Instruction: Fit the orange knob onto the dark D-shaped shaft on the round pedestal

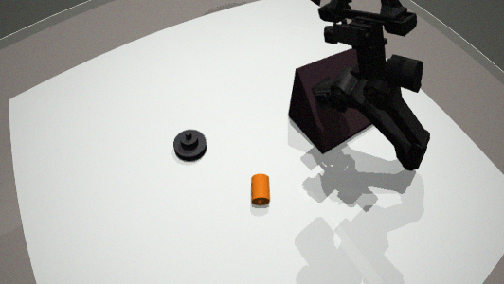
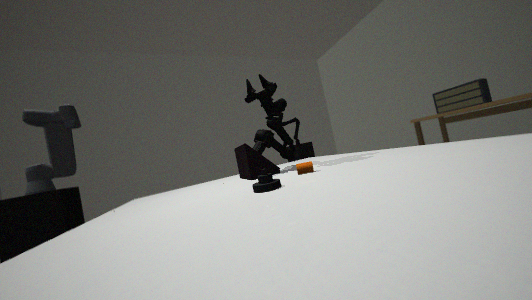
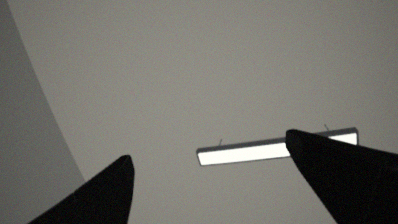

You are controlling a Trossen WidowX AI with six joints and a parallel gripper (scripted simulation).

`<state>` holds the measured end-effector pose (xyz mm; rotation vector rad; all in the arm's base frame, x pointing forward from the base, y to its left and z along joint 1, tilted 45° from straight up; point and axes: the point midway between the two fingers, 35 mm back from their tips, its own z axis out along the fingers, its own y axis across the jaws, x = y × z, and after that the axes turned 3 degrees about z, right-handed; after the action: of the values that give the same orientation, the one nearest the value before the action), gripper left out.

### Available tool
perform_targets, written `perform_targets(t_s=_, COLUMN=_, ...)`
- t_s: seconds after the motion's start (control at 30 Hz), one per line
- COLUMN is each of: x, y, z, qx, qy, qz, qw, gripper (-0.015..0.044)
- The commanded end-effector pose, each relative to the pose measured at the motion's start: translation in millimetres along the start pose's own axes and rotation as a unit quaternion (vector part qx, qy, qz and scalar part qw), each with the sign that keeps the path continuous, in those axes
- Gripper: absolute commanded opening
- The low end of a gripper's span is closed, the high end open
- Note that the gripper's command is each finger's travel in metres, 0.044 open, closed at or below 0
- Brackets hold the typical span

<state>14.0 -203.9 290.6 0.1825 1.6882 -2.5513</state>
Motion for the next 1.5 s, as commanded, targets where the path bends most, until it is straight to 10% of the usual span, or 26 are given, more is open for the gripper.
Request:
perform_targets(t_s=0.0, x=-2, y=2, z=1, qx=-0.005, qy=-0.005, qz=0.007, qw=1.000, gripper=0.0426)
perform_targets(t_s=0.3, x=-100, y=86, z=-7, qx=-0.329, qy=-0.111, qz=0.347, qw=0.871, gripper=0.0440)
perform_targets(t_s=0.8, x=-179, y=156, z=-99, qx=-0.669, qy=0.113, qz=0.528, qw=0.510, gripper=0.0440)
perform_targets(t_s=1.13, x=-200, y=173, z=-179, qx=-0.729, qy=0.406, qz=0.479, qw=0.271, gripper=0.0440)
perform_targets(t_s=1.47, x=-201, y=166, z=-257, qx=-0.594, qy=0.728, qz=0.327, qw=0.105, gripper=0.0440)
